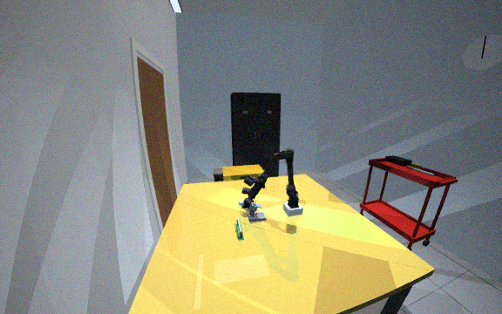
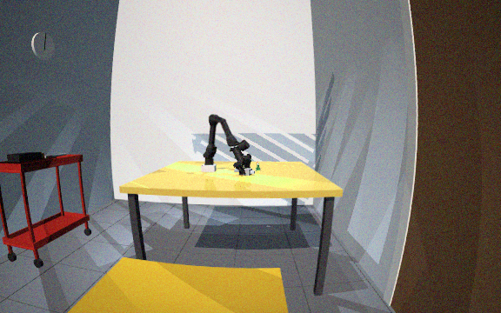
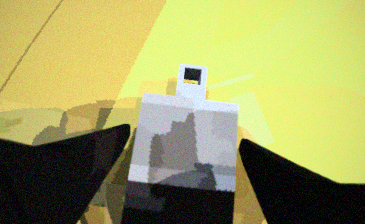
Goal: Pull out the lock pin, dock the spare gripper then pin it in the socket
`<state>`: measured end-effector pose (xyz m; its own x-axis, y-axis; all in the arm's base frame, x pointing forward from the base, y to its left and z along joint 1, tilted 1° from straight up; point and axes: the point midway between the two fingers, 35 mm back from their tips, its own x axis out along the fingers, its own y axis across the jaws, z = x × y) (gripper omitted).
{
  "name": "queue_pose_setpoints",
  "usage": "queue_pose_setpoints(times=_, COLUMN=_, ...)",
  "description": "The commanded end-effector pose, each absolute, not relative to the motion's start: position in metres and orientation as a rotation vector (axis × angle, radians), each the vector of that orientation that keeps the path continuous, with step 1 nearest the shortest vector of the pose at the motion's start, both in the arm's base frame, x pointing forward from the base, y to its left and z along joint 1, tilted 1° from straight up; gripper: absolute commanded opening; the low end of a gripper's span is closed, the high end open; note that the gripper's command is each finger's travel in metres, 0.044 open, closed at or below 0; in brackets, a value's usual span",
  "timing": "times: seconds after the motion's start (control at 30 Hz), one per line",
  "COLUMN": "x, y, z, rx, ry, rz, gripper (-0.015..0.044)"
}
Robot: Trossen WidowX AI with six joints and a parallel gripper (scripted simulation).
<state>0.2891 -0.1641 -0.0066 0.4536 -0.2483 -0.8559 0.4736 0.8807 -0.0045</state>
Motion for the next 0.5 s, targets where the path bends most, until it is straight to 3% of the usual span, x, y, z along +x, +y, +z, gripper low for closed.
queue_pose_setpoints(times=0.0, x=0.2883, y=-0.1629, z=-0.0112, rx=0.250, ry=1.010, rz=-0.447, gripper=0.0440)
queue_pose_setpoints(times=0.03, x=0.2883, y=-0.1629, z=-0.0112, rx=0.250, ry=1.010, rz=-0.447, gripper=0.0440)
queue_pose_setpoints(times=0.27, x=0.2883, y=-0.1629, z=-0.0112, rx=0.250, ry=1.010, rz=-0.447, gripper=0.0256)
queue_pose_setpoints(times=0.47, x=0.2882, y=-0.1632, z=-0.0112, rx=0.250, ry=1.010, rz=-0.447, gripper=0.0216)
